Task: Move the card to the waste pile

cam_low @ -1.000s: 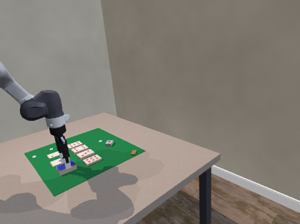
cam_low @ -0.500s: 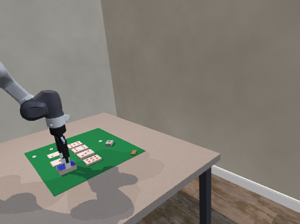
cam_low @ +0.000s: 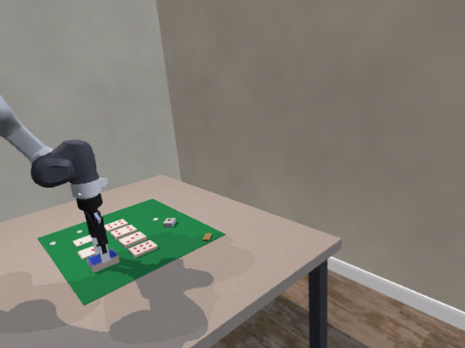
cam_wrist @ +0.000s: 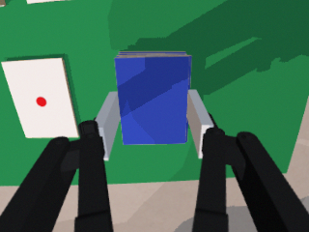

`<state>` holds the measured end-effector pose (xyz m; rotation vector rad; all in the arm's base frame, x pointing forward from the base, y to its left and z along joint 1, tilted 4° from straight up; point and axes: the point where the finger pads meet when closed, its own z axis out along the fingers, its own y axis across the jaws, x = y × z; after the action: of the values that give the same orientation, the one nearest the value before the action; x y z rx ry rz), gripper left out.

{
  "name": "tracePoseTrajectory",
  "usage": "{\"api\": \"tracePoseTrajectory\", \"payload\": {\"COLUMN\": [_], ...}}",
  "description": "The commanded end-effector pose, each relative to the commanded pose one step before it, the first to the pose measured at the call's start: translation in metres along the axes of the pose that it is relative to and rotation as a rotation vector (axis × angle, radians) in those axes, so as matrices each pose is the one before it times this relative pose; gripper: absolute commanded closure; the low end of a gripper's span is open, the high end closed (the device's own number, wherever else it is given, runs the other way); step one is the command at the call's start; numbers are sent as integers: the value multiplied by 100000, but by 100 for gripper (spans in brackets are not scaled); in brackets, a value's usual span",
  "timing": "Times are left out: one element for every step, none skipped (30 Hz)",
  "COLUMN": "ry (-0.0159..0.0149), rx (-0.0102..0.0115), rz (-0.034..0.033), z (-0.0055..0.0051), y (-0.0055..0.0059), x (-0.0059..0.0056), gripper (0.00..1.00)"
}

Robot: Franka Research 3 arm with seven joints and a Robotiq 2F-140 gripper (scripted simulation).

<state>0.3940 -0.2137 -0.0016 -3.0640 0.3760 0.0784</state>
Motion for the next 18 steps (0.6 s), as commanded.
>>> {"api": "tracePoseTrajectory", "payload": {"ry": [-42, 0, 0, 0, 0, 0, 0, 0, 0, 0, 0, 0, 0, 0, 0, 0, 0, 0], "rx": [-68, 0, 0, 0, 0, -1, 0, 1, 0, 0, 1, 0, 0, 1, -1, 1, 0, 0], "rz": [335, 0, 0, 0, 0, 0, 0, 0, 0, 0, 0, 0, 0, -1, 1, 0, 0, 0], "z": [103, 0, -3, -17, -43, -76, -113, -152, -190, -226, -256, -282, -299, -309, -312, -304, 0, 0], "y": [13, 0, 0, 0, 0, 0, 0, 0, 0, 0, 0, 0, 0, -1, 1, -1, 0, 0], "x": [-70, 0, 0, 0, 0, 0, 0, 0, 0, 0, 0, 0, 0, 0, 0, 0, 0, 0], "gripper": [57, 57, 57, 57, 57, 57, 57, 57, 57, 57, 57, 57, 57, 57, 57, 57, 57, 57]}}
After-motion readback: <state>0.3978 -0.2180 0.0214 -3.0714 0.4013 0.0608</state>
